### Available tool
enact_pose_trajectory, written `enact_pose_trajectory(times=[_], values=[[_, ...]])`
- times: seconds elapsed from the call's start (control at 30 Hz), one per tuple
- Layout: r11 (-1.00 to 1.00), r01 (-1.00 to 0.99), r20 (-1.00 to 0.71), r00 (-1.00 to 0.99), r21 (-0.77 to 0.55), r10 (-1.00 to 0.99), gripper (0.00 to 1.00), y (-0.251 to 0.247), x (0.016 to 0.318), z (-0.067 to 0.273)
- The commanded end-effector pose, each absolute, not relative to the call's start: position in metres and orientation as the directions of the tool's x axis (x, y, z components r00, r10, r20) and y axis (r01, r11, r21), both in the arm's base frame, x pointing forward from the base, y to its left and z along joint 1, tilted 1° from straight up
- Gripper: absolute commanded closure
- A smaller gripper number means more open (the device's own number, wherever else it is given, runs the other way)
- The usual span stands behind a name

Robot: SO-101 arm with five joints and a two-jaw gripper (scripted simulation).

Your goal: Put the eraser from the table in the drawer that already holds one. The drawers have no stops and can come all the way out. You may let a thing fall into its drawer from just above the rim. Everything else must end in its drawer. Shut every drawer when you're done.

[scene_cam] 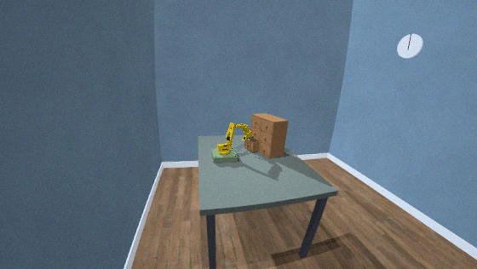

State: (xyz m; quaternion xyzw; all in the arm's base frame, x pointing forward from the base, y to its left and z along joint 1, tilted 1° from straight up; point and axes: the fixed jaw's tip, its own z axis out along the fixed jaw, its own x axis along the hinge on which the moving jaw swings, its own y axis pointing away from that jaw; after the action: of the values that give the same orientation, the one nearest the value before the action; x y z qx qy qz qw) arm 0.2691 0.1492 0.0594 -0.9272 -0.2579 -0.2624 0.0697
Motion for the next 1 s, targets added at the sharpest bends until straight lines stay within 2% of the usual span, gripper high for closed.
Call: enact_pose_trajectory(times=[0.0,0.4,0.97], values=[[-0.857,0.515,0.509,0.737,0.005,0.446,1.0,0.1482,0.2672,0.0538],[-0.857,0.515,0.509,0.737,0.005,0.446,1.0,0.1482,0.2672,0.0538],[-0.857,0.515,0.509,0.737,0.005,0.446,0.85,0.1482,0.2672,0.0538]])
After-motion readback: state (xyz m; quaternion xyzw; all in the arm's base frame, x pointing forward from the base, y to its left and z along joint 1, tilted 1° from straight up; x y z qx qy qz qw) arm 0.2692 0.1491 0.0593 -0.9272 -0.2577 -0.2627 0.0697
